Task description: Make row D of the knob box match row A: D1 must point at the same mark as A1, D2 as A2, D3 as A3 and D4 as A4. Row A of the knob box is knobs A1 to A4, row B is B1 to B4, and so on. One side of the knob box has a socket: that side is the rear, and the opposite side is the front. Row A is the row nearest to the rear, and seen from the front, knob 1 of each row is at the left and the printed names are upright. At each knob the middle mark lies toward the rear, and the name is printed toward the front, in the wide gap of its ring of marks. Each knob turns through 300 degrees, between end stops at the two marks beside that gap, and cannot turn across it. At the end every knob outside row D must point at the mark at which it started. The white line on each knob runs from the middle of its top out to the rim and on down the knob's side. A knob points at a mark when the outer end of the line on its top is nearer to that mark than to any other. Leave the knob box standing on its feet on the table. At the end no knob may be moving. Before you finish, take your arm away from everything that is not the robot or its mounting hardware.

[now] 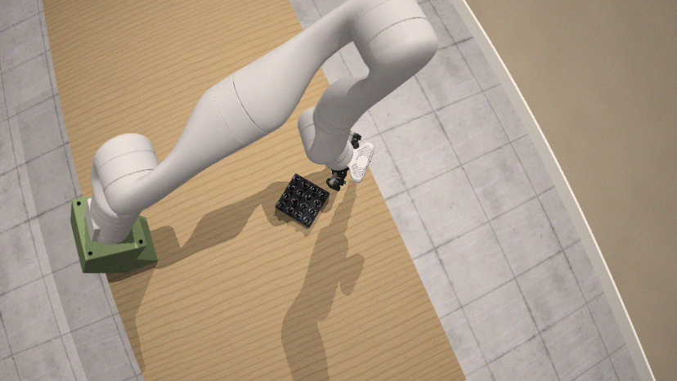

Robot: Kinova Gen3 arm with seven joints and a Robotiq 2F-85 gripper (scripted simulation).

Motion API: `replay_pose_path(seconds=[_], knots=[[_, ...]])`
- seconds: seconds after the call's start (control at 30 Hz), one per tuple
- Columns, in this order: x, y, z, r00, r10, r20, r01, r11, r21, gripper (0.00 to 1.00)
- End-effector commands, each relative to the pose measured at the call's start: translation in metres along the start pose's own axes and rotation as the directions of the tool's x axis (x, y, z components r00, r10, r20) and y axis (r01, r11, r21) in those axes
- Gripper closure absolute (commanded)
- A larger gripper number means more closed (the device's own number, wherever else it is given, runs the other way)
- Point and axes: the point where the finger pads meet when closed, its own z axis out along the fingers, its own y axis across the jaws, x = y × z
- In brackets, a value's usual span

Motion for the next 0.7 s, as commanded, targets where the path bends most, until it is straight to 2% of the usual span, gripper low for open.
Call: replay_pose_path(seconds=[0.0,0.03,0.07,0.37,0.4,0.6,0.67], knots=[[0.000,0.003,0.000,1.000,0.002,0.000,-0.002,1.000,-0.004,0.00],[0.000,0.003,0.000,1.000,0.002,0.000,-0.002,1.000,-0.004,0.00],[-0.009,0.014,-0.002,1.000,0.013,0.017,-0.012,1.000,-0.019,0.00],[-0.010,0.015,-0.003,1.000,0.014,0.019,-0.014,1.000,-0.020,0.00],[-0.018,0.026,-0.005,0.999,0.025,0.035,-0.024,0.999,-0.035,0.00],[-0.019,0.027,-0.005,0.999,0.026,0.037,-0.025,0.999,-0.036,0.00],[-0.029,0.038,-0.008,0.998,0.038,0.053,-0.035,0.998,-0.052,0.00]])
